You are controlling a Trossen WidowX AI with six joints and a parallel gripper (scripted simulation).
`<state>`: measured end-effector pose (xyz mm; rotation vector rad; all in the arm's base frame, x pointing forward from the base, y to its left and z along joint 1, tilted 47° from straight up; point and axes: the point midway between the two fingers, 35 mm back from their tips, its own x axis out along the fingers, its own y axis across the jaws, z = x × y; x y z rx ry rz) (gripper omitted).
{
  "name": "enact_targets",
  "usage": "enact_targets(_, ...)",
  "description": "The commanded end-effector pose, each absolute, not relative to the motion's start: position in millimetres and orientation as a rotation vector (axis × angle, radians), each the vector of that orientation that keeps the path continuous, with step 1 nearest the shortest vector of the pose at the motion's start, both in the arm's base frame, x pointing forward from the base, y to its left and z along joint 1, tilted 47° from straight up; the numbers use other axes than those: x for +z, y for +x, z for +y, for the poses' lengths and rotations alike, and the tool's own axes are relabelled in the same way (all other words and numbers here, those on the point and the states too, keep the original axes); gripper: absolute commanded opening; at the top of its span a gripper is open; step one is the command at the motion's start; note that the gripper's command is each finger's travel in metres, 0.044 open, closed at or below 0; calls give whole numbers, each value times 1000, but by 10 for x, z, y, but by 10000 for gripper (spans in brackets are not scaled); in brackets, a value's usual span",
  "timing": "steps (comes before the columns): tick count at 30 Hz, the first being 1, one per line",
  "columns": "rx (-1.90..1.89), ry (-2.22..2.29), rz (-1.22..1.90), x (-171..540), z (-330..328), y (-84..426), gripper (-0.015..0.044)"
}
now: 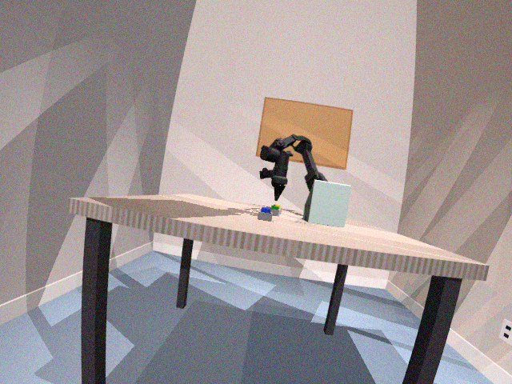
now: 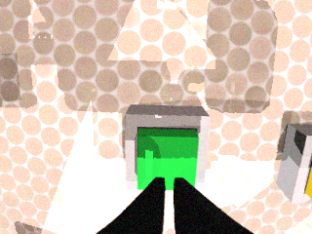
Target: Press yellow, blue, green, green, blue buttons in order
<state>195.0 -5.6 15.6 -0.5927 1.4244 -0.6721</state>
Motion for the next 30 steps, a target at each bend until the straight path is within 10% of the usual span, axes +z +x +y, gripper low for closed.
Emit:
enact_targets(1, -671, -590, 1426, 126, -83, 1951, 20)
enact_targets(30, -673, -591, 1425, -58, -287, 1953, 20)
